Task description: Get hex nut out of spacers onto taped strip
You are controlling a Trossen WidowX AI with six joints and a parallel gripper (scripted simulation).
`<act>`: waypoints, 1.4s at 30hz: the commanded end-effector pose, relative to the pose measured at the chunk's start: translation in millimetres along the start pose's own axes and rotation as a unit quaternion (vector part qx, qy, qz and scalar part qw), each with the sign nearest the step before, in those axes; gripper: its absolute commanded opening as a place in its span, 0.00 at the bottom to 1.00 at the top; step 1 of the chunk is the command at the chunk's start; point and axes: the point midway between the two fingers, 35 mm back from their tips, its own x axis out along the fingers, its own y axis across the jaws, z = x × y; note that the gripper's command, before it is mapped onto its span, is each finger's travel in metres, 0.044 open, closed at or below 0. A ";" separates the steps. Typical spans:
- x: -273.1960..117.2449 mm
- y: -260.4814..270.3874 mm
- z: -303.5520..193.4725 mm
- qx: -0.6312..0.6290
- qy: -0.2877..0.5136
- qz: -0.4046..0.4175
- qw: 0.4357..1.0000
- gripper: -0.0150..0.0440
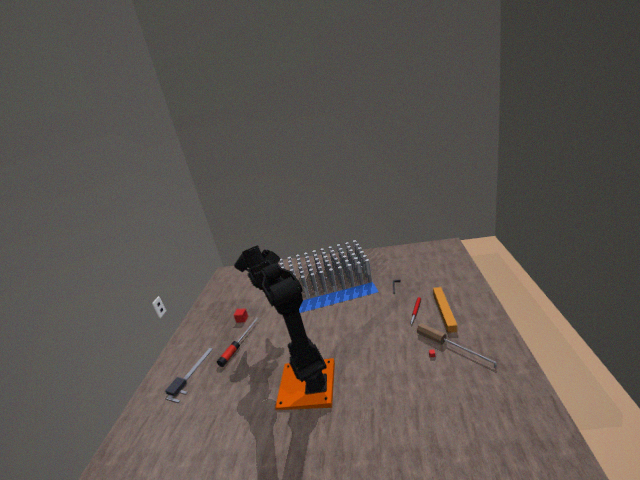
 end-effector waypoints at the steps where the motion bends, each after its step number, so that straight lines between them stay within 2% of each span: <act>1: 5.4 -50.8 35.5 -0.065 -0.020 -0.028 0.997 1.00; 7: -8.5 -133.9 93.6 -0.167 -0.055 -0.077 0.981 1.00; 14: -49.9 -218.2 139.7 -0.269 -0.081 -0.133 0.950 1.00; 42: -51.3 -220.3 140.6 -0.272 -0.082 -0.134 0.949 1.00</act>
